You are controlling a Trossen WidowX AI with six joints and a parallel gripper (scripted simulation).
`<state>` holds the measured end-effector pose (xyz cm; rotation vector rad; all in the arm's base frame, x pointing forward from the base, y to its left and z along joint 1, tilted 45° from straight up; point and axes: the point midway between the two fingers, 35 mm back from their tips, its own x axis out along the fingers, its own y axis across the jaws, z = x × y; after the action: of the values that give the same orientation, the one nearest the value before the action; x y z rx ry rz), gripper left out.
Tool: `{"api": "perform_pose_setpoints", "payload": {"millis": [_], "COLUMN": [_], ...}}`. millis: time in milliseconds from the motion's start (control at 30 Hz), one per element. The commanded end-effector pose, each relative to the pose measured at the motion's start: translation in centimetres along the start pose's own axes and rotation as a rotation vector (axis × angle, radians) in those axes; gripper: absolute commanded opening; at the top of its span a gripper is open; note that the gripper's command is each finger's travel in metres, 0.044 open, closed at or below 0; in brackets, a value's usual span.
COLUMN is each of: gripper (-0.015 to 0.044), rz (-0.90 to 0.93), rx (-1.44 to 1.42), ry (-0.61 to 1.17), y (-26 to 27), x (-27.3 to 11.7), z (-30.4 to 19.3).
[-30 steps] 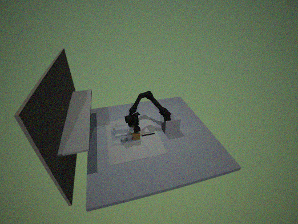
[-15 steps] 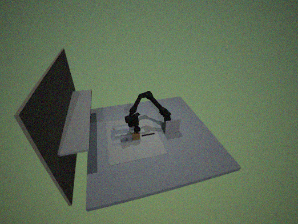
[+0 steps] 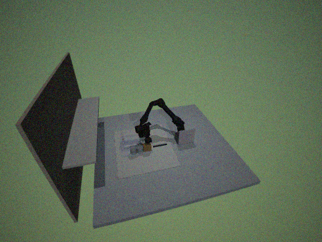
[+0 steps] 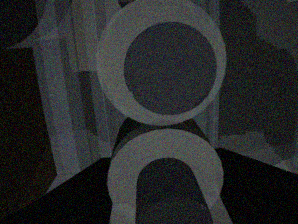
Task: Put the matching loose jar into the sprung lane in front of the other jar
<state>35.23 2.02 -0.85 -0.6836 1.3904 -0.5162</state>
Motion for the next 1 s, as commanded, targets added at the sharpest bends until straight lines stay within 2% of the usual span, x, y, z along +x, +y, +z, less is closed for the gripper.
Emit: {"api": "perform_pose_setpoints", "payload": {"millis": [0,967], "gripper": [0.0000,0.0000], "rz": [-0.006,-0.007], "rx": [0.008,0.008], "ry": [-0.011,-0.011], "y": [-0.15,-0.15], "x": [0.15,0.48], "z": [0.31,-0.05]}}
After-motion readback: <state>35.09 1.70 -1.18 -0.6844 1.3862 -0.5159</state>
